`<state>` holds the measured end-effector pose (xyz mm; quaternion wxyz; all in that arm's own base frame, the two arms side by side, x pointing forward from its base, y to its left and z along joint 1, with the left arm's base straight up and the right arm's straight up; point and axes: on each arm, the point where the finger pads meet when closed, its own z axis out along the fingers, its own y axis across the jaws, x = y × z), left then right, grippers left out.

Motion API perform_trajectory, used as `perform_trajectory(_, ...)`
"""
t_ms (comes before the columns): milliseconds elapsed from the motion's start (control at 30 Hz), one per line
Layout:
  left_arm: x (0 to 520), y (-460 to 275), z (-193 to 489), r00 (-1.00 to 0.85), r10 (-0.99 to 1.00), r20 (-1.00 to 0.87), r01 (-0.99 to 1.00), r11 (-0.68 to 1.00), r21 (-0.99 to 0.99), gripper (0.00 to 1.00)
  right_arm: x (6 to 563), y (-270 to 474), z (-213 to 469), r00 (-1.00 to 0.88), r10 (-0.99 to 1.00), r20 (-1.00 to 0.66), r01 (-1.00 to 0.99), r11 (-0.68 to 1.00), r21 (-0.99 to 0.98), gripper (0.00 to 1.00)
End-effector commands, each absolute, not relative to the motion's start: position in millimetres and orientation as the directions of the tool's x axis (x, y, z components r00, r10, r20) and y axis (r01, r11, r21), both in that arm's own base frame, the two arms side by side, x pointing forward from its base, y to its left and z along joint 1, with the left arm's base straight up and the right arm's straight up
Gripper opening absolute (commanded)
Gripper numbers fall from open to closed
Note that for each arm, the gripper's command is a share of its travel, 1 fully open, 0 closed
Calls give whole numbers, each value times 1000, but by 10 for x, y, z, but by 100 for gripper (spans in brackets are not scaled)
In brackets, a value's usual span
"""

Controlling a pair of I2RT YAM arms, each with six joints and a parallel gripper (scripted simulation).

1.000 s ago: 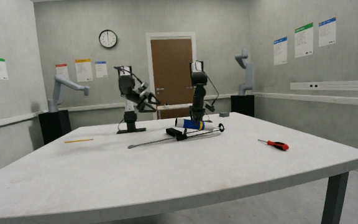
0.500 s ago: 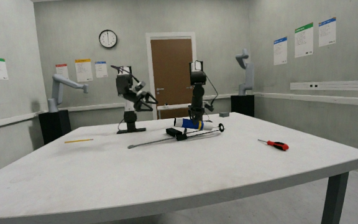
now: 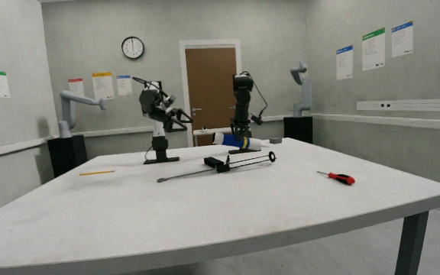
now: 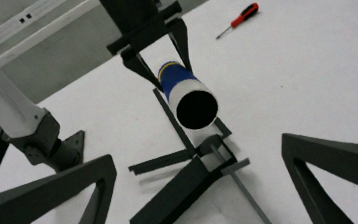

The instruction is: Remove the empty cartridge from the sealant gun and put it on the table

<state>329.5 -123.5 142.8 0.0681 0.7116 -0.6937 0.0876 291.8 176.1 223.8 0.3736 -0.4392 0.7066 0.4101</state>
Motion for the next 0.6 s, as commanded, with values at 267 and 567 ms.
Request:
perform_trajectory(267, 3096, -976, 1856, -15, -983, 185, -999, 7, -47, 42, 3007, 1849, 2510, -235, -298, -925, -956, 241, 166, 100)
perform_trajectory(567, 2618, -140, 1612, -87, -992, 88, -995, 82, -60, 42, 3125, 2668, 2482, -49, -380, -924, -997, 81, 20, 100)
